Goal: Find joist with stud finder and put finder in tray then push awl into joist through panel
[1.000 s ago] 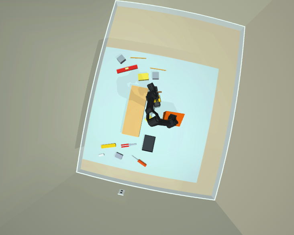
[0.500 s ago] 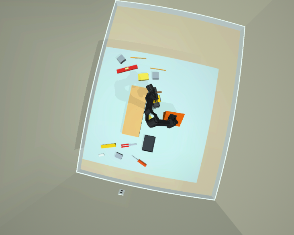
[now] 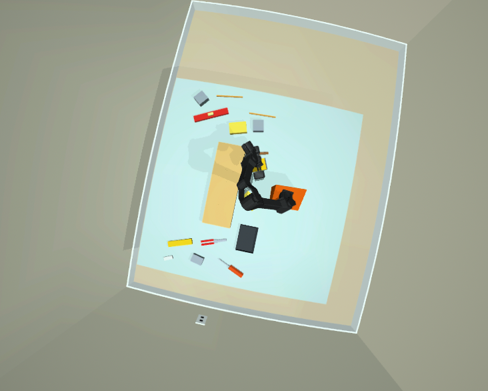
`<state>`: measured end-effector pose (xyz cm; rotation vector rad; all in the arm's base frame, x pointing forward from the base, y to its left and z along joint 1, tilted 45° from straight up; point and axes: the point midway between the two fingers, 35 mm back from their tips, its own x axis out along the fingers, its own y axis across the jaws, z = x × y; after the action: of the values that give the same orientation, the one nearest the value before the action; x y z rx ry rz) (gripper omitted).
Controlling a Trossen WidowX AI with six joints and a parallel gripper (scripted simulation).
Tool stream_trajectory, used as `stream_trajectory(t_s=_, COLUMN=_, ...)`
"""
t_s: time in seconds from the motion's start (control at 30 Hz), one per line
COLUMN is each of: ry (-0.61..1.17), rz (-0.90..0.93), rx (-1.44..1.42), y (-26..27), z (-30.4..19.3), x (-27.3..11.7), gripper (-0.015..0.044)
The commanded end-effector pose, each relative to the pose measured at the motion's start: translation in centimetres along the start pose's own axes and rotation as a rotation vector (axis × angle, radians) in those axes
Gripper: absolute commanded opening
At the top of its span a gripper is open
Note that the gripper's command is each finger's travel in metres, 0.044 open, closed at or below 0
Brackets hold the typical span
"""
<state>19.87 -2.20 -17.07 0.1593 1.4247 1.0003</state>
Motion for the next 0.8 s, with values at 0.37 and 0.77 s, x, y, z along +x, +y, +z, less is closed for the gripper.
stream_trajectory(t_s=0.37, ry=-0.002, rz=0.010, rx=0.007, y=0.3, z=0.0, x=2.2, gripper=0.0414)
stream_trajectory(t_s=0.77, ry=-0.002, rz=0.010, rx=0.007, y=0.3, z=0.0, x=2.2, gripper=0.0275)
